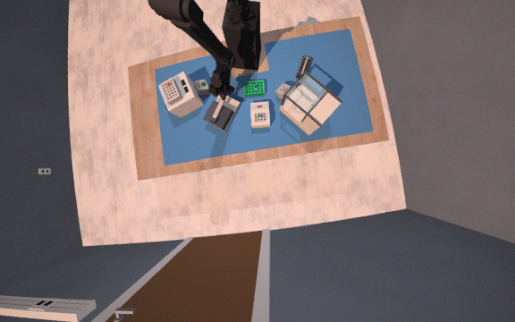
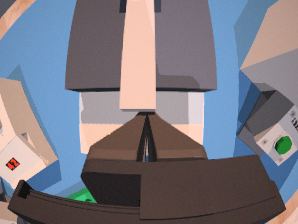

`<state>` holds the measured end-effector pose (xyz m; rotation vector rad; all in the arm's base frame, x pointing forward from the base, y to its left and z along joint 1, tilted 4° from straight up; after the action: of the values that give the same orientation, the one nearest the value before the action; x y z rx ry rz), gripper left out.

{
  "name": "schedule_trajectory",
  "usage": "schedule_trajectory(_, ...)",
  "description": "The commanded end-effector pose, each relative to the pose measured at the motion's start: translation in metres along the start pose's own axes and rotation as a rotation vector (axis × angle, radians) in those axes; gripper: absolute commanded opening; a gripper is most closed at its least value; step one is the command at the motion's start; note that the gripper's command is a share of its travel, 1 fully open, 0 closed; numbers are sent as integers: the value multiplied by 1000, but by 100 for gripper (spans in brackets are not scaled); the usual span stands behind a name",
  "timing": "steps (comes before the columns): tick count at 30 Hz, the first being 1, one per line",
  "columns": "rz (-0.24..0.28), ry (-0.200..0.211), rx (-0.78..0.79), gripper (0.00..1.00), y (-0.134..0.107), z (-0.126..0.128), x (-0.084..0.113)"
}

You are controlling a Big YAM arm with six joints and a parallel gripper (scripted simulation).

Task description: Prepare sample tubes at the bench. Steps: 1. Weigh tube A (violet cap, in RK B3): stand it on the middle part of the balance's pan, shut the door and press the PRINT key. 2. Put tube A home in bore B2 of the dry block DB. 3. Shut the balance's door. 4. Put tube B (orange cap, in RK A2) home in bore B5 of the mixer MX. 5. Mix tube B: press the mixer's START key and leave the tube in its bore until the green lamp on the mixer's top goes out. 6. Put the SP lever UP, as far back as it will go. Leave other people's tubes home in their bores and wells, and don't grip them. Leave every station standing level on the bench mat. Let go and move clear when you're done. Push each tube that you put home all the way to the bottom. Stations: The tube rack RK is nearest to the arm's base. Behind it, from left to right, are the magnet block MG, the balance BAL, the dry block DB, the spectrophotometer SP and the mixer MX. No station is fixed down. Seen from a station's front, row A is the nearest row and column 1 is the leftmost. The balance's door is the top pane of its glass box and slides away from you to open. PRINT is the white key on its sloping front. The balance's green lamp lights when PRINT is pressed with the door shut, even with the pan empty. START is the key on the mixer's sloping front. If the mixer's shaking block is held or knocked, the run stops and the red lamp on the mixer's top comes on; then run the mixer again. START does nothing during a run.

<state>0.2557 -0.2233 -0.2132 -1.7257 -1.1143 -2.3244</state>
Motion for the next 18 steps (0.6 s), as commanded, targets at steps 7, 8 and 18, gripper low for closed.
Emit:
schedule_trajectory(7, -149, 25, -25, 0, 70, 13, -4)
schedule_trajectory(8, -160, 28, -25, 0, 73, 14, -3)
schedule_trajectory(18, -163, 34, -26, 0, 75, 17, 0)
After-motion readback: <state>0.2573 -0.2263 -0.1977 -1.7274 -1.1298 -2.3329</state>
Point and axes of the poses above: the point where the finger pads meet when closed, its own x axis back along the fingers, its own z axis across the jaws, y = z × x, the point moved 2 cm from there along x, back along the fingers, and after that the axes turned 8 degrees about -x, right-handed, at the moved point
